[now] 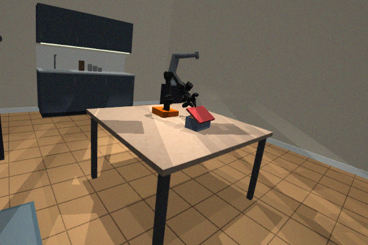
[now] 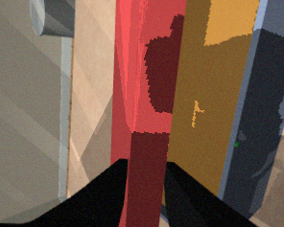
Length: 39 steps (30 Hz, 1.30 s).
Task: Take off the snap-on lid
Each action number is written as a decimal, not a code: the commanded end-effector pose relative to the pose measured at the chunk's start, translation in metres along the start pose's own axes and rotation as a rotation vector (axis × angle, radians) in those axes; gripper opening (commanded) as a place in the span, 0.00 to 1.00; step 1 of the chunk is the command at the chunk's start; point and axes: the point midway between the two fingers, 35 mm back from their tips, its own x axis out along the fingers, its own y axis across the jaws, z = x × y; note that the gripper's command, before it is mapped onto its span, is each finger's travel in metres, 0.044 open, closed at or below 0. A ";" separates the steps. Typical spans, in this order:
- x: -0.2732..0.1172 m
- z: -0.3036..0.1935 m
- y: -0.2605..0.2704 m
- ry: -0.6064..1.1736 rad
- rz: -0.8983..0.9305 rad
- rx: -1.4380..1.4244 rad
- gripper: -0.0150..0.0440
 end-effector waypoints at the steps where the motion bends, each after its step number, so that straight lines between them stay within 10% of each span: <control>1: -0.002 0.001 0.011 -0.004 0.011 0.003 0.25; 39: -0.034 0.001 0.049 -0.004 0.011 0.003 0.25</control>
